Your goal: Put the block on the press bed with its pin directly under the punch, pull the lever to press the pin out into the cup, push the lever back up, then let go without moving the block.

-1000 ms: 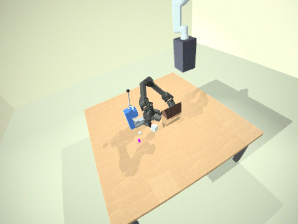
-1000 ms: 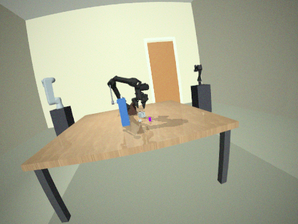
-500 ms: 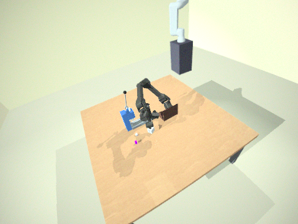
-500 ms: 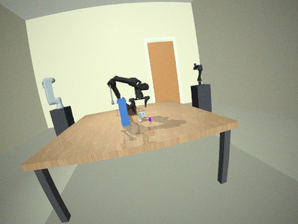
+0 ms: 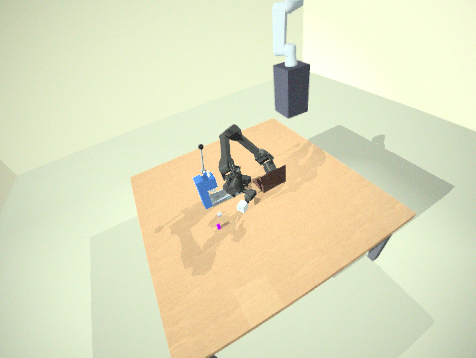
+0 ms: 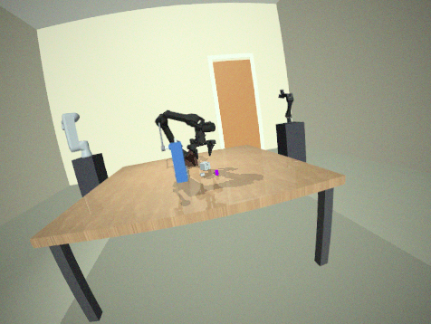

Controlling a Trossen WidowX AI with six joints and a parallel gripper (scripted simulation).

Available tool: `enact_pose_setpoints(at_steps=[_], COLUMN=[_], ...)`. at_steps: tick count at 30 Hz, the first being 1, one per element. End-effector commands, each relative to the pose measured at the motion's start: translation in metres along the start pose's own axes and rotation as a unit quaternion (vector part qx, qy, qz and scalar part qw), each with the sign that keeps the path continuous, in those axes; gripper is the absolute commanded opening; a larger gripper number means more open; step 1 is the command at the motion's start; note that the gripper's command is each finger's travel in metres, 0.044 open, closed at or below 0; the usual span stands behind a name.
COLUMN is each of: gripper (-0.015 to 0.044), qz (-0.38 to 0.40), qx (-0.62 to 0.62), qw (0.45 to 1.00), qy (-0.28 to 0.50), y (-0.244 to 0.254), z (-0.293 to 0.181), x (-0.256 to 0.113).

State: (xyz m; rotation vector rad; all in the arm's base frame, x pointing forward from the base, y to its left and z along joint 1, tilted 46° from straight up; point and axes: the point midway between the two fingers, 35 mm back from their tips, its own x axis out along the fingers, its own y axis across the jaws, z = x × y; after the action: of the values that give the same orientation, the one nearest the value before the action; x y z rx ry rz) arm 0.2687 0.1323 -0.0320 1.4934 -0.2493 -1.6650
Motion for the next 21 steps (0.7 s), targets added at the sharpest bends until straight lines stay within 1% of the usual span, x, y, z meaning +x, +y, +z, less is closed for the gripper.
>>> enact_pose_setpoints(at_steps=[1, 5, 8, 21], gripper=[0.044, 0.044, 0.044, 0.044], qz=[0.002, 0.002, 0.002, 0.002], qx=[-0.04, -0.04, -0.04, -0.04], qw=[0.999, 0.999, 0.999, 0.999], qy=[0.0, 0.0, 0.0, 0.0], y=[0.0, 0.0, 0.001, 0.001], z=[0.0, 0.0, 0.0, -0.001], x=[0.002, 0.003, 0.015, 0.032])
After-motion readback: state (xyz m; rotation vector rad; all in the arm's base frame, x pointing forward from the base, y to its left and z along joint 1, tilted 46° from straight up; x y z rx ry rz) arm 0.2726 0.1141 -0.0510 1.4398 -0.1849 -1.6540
